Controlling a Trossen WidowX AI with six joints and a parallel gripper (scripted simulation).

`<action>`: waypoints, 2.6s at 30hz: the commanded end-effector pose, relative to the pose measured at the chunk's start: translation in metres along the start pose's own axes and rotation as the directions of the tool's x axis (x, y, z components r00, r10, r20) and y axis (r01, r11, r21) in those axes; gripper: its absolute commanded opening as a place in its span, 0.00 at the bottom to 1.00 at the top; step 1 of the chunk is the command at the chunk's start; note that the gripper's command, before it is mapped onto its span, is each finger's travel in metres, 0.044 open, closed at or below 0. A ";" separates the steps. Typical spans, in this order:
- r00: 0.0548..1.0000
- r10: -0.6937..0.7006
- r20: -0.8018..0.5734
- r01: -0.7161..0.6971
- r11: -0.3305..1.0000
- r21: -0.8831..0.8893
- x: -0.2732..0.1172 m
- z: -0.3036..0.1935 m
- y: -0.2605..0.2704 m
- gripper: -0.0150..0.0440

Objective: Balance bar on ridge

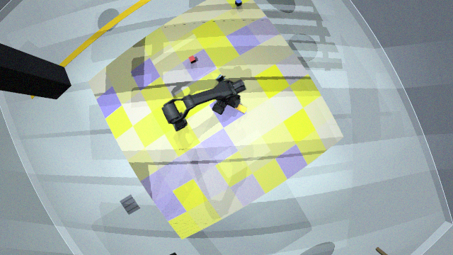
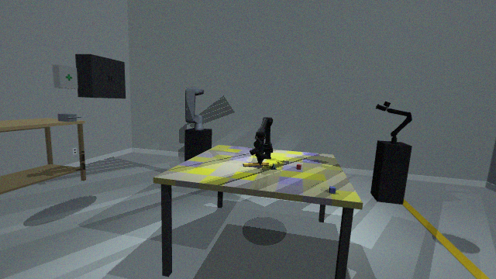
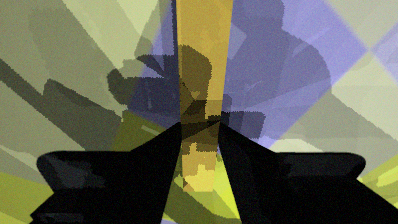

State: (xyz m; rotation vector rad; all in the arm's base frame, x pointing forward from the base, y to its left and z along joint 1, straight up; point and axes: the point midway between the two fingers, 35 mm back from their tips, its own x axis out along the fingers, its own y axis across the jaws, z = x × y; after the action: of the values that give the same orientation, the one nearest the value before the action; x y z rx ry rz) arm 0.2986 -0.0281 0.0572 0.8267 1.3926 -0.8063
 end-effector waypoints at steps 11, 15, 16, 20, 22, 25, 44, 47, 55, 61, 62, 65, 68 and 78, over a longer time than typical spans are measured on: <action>1.000 0.008 0.008 -0.008 1.000 0.002 -0.039 0.003 0.004 0.25; 1.000 0.008 0.009 -0.008 1.000 0.002 -0.050 0.003 0.004 0.25; 1.000 0.008 0.009 -0.008 1.000 0.002 -0.052 0.003 0.003 0.25; 1.000 0.007 0.009 -0.007 1.000 0.003 -0.063 0.002 0.003 0.25; 1.000 0.007 0.009 -0.007 1.000 0.003 -0.068 0.002 0.002 0.25; 1.000 0.007 0.009 -0.007 1.000 0.003 -0.076 0.001 0.001 0.25; 1.000 0.010 0.006 -0.011 0.997 0.077 -0.087 -0.026 0.035 0.25; 1.000 0.011 0.005 -0.011 0.995 0.095 -0.087 -0.034 0.043 0.25; 1.000 0.013 0.003 -0.013 0.990 0.141 -0.088 -0.055 0.064 0.25; 1.000 0.014 0.001 -0.014 0.984 0.175 -0.088 -0.072 0.079 0.25; 1.000 0.015 0.001 -0.015 0.983 0.180 -0.088 -0.075 0.081 0.25; 1.000 0.015 0.000 -0.015 0.980 0.197 -0.088 -0.084 0.088 0.25; 1.000 0.016 -0.001 -0.015 0.977 0.213 -0.088 -0.093 0.095 0.25; 1.000 0.018 -0.003 -0.016 0.968 0.251 -0.088 -0.116 0.111 0.25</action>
State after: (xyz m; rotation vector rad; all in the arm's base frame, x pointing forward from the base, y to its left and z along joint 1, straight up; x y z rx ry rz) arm 0.3333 0.1202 0.1447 1.0205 1.3138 -0.9723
